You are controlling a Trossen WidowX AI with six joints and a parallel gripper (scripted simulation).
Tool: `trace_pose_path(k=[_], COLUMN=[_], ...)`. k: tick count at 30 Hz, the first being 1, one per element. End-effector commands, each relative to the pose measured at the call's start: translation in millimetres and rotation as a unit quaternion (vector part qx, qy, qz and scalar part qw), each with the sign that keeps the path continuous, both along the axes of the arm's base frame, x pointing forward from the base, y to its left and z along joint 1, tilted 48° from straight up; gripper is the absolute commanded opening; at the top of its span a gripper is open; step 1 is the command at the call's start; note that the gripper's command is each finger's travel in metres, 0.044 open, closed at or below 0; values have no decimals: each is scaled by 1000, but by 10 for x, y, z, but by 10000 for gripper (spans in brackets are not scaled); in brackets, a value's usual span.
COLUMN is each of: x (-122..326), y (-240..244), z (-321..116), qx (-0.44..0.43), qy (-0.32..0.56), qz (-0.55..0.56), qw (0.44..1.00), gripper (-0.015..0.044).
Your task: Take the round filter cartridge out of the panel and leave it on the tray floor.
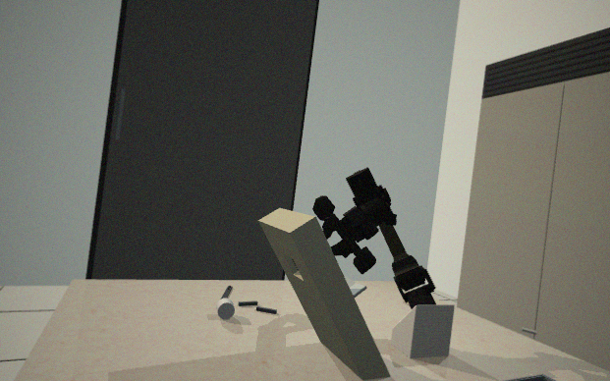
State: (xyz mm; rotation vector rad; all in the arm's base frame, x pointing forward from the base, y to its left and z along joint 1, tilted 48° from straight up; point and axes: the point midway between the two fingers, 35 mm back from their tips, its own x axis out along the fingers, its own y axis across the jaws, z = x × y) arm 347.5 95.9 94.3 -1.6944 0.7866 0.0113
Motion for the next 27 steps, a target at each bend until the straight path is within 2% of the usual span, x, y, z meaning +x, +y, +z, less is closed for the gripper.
trace_pose_path(k=[1, 14, 27], x=[59, 62, 57], y=[-56, -58, -55], z=[-25, -26, -24], qx=[-41, -212, -373], qy=[33, 142, 244], qz=[19, 112, 199], qw=[998, 960, 873], gripper=[0, 0, 0])
